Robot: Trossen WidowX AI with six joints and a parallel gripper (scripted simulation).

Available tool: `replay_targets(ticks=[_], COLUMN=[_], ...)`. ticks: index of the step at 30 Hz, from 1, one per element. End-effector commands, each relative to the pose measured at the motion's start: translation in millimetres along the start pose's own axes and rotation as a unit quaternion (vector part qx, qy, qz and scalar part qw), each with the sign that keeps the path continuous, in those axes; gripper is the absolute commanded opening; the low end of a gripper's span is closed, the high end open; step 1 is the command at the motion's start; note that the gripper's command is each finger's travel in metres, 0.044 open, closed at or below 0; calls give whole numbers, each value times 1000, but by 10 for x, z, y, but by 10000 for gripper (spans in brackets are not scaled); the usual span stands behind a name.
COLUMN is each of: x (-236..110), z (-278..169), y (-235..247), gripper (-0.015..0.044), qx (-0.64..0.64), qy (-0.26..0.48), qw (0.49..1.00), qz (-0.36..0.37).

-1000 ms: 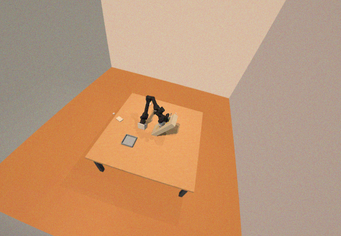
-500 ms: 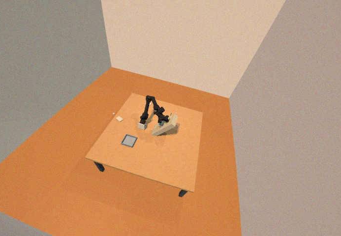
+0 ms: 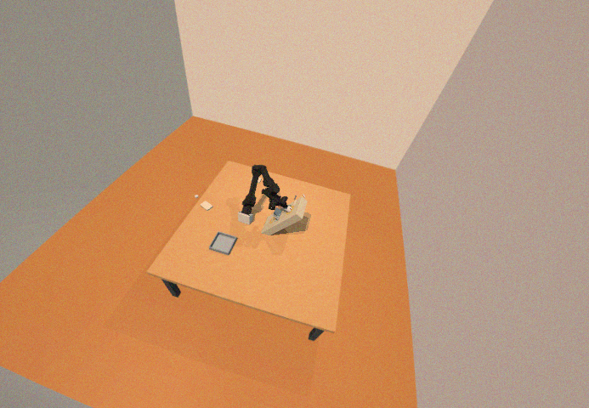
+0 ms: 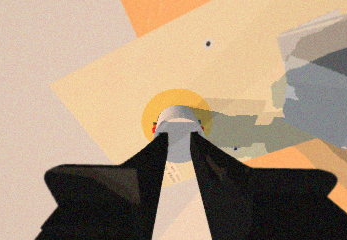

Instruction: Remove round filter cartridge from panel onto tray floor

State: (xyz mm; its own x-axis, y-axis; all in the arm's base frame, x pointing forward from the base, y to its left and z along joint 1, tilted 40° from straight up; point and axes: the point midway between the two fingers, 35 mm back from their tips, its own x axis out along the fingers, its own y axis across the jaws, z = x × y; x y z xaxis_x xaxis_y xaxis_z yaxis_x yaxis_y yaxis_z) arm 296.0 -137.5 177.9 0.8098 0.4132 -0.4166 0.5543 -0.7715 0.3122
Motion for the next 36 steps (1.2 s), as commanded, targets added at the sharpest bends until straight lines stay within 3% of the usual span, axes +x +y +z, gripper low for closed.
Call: replay_targets(ticks=[1, 11, 34, 36], x=[-212, -322, -214, -210], z=[0, -12, 299, 292], y=[3, -27, -704, -642], gripper=[0, 0, 0, 53], qx=[-9, -13, -13, -4], qy=[-5, -2, -2, -5], qw=[1000, 1000, 1000, 1000], qz=[8, 11, 10, 5])
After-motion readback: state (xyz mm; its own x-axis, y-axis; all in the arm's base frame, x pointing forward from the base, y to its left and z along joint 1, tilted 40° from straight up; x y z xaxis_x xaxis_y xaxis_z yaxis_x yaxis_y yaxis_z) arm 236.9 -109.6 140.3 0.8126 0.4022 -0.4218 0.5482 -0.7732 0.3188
